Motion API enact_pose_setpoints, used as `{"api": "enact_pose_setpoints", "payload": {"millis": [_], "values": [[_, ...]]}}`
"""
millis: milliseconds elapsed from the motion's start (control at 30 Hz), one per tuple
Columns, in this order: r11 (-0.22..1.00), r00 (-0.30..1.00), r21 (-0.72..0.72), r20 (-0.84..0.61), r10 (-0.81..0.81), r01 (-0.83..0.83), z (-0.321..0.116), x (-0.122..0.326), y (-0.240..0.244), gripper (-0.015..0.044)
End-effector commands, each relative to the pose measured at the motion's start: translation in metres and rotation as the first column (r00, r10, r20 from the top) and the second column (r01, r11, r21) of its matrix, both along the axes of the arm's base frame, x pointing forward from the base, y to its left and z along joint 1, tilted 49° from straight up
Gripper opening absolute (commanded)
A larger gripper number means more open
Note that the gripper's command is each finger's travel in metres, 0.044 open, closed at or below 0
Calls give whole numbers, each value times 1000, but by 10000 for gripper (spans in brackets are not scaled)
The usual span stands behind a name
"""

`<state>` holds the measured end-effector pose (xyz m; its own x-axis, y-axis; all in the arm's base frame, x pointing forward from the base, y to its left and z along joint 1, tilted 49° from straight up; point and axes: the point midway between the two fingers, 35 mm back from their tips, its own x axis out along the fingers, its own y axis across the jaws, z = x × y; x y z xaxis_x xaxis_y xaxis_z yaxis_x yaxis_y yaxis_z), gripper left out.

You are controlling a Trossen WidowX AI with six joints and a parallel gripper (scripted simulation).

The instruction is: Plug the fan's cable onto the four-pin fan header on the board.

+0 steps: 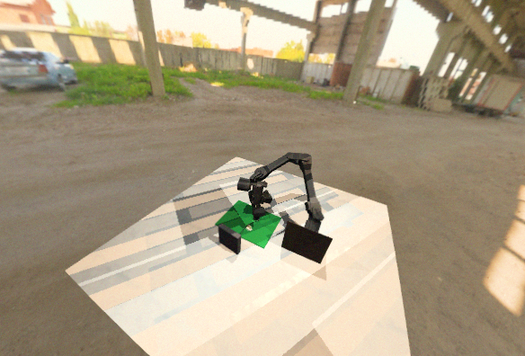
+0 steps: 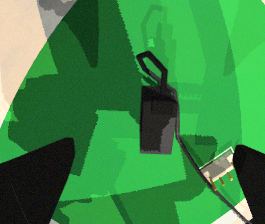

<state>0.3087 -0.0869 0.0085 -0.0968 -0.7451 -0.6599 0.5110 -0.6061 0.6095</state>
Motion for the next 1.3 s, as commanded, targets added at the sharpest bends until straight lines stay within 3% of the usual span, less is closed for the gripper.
{"api": "enact_pose_setpoints", "payload": {"millis": [0, 700, 1267], "values": [[1000, 1000, -6, -4, 4, -4, -5, -1, -6, 440], [1000, 1000, -9, -4, 3, -3, -23, -5, -28, 440], [1000, 1000, -3, -1, -1, 1, -22, -4, -26, 0]]}}
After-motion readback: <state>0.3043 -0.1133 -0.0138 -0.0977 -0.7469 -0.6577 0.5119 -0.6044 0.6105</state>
